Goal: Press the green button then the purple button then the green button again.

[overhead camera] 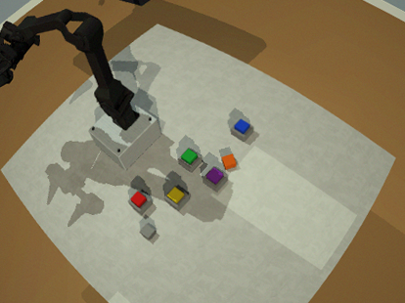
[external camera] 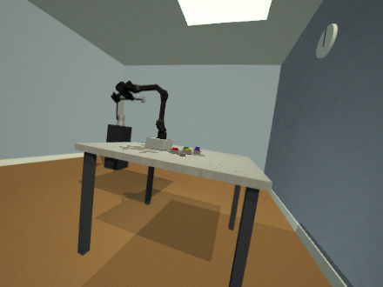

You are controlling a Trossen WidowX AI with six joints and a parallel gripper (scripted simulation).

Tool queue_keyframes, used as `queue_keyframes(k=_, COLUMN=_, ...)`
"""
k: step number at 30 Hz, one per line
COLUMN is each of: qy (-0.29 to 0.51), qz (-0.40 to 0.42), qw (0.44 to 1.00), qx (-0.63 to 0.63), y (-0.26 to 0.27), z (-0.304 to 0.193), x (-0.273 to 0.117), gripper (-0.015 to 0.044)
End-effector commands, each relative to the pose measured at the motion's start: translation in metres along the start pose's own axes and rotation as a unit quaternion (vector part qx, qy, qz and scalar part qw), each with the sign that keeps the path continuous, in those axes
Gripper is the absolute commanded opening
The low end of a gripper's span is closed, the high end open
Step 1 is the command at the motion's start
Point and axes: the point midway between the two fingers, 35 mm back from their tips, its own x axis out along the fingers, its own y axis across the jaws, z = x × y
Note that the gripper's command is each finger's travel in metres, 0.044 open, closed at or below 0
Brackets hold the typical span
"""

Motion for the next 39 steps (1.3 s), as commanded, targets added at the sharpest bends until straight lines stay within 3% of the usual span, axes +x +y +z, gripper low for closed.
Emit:
queue_keyframes(k=1, qy=0.002, qz=-0.002, qw=1.000, qx=-0.001, y=-0.001, z=-0.001, x=0.001, gripper=0.0400)
queue_keyframes(k=5, qy=0.054, qz=-0.013, qw=0.998, qx=-0.004, y=-0.002, z=-0.021, x=0.037, gripper=0.0400)
queue_keyframes(k=13, qy=0.218, qz=0.015, qw=0.975, qx=0.026, y=0.031, z=-0.111, x=0.131, gripper=0.0400)
queue_keyframes(k=21, qy=0.384, qz=0.030, qw=0.923, qx=0.014, y=0.082, z=-0.221, x=0.179, gripper=0.0400)
queue_keyframes(k=29, qy=0.534, qz=0.038, qw=0.844, qx=-0.043, y=0.137, z=-0.333, x=0.175, gripper=0.0400)
queue_keyframes(k=39, qy=0.674, qz=0.049, qw=0.717, qx=-0.171, y=0.189, z=-0.448, x=0.111, gripper=0.0400)
